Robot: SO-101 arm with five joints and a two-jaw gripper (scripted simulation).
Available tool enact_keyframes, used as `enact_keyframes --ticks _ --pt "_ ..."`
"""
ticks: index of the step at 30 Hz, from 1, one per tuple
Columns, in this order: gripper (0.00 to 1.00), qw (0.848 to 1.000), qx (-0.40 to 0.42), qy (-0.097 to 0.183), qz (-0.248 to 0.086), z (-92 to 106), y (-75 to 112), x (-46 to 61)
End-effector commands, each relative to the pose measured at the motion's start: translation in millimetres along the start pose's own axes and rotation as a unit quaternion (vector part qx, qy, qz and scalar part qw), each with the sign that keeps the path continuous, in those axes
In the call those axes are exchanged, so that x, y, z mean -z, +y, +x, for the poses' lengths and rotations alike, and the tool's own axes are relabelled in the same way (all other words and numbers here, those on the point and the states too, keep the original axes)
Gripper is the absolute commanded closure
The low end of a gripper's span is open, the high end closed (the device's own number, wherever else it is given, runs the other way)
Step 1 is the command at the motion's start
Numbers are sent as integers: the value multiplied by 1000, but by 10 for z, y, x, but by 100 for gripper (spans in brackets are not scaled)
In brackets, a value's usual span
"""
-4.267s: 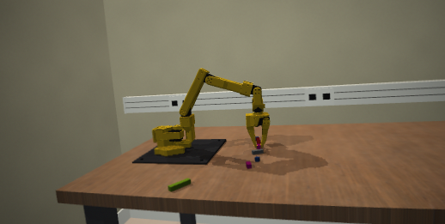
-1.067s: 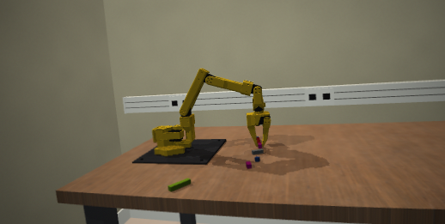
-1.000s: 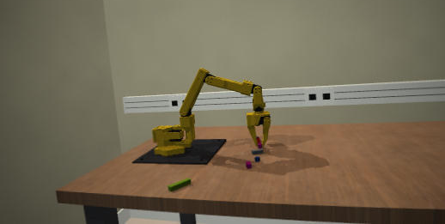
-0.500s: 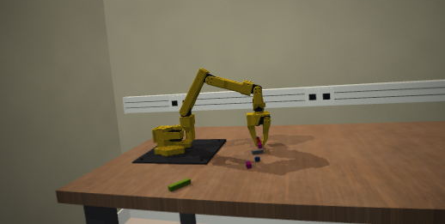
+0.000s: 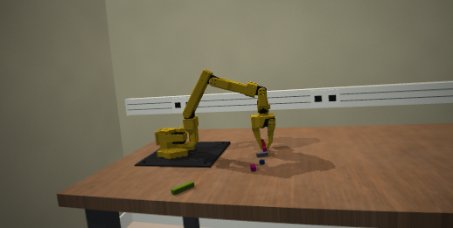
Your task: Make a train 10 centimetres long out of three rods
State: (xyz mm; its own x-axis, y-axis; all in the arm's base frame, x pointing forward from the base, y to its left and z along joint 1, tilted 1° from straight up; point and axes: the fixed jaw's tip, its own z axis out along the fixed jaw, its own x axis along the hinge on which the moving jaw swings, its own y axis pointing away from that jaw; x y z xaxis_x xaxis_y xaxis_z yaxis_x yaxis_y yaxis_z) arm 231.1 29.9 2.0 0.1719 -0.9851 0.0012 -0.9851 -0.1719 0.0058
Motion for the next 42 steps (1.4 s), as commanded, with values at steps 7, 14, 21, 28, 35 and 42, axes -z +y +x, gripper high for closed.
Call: enact_keyframes --ticks 7,14,21,28,35,42 --pt "94 1000 -2 -1 -4 -21 22 10" --pt "90 1000 -2 -1 -4 -21 22 10" --pt "86 1000 -2 -1 -4 -21 22 10" --pt "83 1000 -2 -1 -4 -21 22 10" --pt "83 1000 -2 -1 -4 -21 23 11" --pt "83 1000 -2 -1 -4 -20 56 24"
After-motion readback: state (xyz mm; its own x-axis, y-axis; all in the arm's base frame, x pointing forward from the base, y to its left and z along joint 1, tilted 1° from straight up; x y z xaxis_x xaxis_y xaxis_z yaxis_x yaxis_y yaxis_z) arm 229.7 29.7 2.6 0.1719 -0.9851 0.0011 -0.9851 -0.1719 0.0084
